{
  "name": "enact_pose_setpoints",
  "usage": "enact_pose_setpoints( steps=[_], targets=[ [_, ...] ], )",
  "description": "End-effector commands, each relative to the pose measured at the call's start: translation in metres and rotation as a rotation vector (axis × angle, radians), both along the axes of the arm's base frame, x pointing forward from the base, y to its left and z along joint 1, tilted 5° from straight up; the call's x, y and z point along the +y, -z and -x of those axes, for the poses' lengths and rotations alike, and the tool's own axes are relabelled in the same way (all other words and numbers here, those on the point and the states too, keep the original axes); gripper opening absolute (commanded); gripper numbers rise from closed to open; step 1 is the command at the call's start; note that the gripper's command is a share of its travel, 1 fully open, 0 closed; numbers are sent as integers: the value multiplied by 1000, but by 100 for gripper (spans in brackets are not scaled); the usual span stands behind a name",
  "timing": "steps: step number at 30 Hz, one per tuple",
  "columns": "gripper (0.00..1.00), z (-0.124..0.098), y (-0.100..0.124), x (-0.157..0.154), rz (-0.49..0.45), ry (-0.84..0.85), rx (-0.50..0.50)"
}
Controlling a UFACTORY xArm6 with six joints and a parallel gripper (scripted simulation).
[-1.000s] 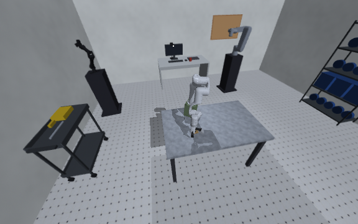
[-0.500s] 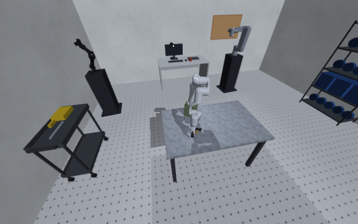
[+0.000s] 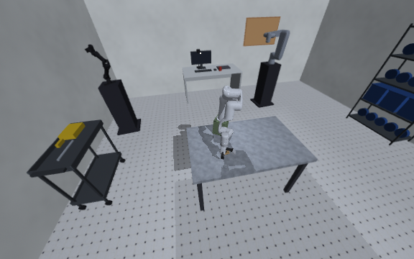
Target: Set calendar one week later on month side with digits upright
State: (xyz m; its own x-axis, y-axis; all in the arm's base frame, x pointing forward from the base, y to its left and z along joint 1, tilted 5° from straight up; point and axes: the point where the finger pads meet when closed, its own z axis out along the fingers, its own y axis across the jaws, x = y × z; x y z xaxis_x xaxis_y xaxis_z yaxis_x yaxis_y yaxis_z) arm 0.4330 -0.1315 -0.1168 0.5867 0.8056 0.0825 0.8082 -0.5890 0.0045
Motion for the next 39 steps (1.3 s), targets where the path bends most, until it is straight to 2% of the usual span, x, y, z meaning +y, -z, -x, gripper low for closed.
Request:
enact_pose_setpoints(
  steps=[1,26,33,39],
  targets=[
    [100,-1,-1,-1,1,0,-3],
    [100,-1,-1,-1,0,18,-2],
    [100,3,-1,-1,-12,247,12],
    [100,23,0,-6,-13,261,13]
  ],
)
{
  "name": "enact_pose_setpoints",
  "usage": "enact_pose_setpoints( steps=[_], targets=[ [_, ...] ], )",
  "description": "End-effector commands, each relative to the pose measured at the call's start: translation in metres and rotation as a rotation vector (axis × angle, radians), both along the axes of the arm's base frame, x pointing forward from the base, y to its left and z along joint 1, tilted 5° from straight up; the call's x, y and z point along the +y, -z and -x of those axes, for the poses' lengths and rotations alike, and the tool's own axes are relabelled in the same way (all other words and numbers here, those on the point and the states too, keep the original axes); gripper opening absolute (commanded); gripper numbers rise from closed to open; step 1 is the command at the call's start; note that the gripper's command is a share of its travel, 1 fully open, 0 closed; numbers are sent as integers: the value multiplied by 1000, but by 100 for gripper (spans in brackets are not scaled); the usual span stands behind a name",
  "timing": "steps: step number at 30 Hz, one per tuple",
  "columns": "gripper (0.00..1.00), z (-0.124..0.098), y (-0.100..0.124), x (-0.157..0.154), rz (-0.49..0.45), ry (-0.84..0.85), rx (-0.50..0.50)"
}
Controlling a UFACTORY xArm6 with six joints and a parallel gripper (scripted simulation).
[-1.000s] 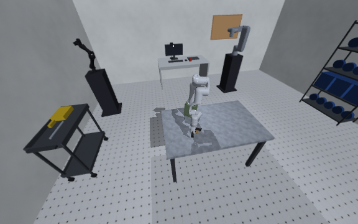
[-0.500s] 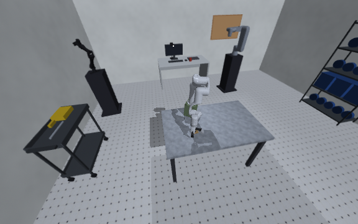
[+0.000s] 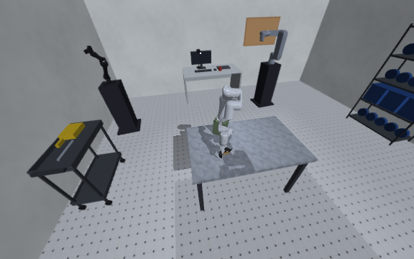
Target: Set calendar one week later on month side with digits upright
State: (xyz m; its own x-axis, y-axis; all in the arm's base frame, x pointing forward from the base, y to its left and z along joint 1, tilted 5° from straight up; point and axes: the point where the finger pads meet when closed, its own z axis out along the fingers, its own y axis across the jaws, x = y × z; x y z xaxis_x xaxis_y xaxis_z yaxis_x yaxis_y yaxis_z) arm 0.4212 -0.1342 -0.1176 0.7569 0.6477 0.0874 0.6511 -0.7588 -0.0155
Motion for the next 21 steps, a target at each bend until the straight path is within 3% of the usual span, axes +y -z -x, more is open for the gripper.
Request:
enact_pose_setpoints(
  steps=[1,7,14,17,21],
  targets=[
    [100,11,0,-3,4,29,2],
    [100,12,0,-3,2,64,5],
    [100,16,0,-4,-11,290,20],
    [100,31,1,-7,-11,290,20],
    [100,35,1,-8,-11,290,20]
  ],
)
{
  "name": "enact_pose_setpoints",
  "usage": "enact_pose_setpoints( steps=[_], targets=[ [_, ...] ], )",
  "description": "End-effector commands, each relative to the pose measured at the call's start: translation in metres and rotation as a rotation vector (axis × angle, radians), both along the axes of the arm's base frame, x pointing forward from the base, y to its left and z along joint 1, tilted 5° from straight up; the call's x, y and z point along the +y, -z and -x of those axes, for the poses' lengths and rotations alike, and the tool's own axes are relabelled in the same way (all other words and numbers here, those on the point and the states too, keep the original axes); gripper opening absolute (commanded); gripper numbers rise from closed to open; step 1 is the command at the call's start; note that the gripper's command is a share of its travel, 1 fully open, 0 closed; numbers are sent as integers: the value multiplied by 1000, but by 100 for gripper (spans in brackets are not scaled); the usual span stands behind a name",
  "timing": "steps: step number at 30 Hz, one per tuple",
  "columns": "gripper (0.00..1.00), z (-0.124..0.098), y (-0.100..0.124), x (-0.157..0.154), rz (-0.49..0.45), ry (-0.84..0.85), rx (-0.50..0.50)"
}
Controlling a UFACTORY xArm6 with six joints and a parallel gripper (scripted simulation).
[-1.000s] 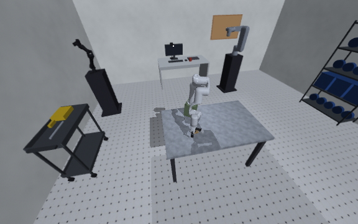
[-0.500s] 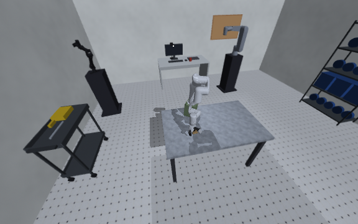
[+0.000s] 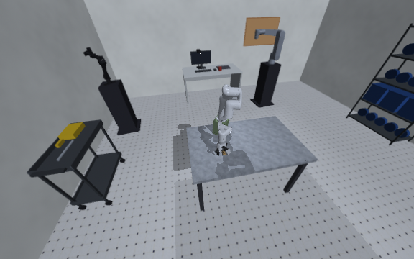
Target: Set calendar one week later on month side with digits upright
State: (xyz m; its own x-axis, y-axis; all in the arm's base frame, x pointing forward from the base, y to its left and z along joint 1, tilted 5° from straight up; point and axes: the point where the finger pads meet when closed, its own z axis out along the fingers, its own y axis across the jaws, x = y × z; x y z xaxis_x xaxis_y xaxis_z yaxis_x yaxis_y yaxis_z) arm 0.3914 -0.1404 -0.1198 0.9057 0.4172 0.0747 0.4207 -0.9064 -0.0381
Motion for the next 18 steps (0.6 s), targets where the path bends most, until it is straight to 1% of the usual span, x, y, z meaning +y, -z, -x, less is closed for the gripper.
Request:
enact_pose_setpoints(
  steps=[1,4,6,11,13,15,17,18],
  targets=[
    [100,6,-1,-2,2,16,-3],
    [100,6,-1,-2,2,21,-2],
    [100,7,-1,-2,0,54,0],
    [100,9,-1,-3,-10,238,12],
    [100,13,0,-4,-12,277,14],
    [100,23,0,-6,-12,277,14],
    [100,23,0,-6,-12,277,14],
    [100,26,0,-7,-12,277,14]
  ],
)
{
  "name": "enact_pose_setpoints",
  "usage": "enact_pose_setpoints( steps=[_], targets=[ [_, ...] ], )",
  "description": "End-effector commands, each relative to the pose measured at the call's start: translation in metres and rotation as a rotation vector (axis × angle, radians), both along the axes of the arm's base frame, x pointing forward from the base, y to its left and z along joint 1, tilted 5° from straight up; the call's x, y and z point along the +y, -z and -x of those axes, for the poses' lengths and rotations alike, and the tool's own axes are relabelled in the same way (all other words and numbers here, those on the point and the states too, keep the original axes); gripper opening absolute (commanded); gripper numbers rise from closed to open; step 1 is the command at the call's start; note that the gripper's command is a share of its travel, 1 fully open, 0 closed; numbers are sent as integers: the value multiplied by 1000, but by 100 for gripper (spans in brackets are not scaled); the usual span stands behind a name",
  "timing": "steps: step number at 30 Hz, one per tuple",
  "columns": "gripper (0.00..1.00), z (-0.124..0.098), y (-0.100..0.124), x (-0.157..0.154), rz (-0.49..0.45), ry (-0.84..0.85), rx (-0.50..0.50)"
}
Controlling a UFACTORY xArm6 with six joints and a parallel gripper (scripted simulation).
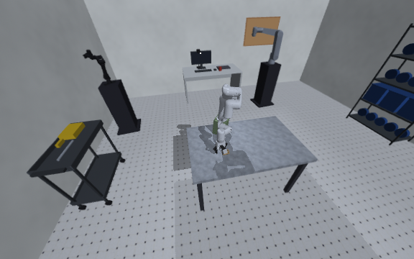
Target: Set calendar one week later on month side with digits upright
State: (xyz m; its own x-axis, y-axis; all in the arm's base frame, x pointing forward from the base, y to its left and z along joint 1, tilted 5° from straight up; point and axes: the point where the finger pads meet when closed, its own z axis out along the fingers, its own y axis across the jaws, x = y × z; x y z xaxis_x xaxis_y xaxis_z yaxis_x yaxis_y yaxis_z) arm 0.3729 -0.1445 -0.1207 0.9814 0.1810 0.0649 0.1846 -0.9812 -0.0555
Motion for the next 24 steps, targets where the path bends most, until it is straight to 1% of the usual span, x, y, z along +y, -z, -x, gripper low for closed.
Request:
enact_pose_setpoints(
  steps=[1,7,10,13,16,17,21,24],
  targets=[
    [100,10,0,-3,2,28,0],
    [100,12,0,-4,1,44,1],
    [100,14,0,-4,-3,123,6],
    [100,15,0,-4,-10,248,14],
    [100,16,0,-4,-10,253,14],
    [100,17,0,-5,-12,289,17],
    [100,33,1,-8,-12,289,17],
    [100,37,1,-9,-12,289,17]
  ],
)
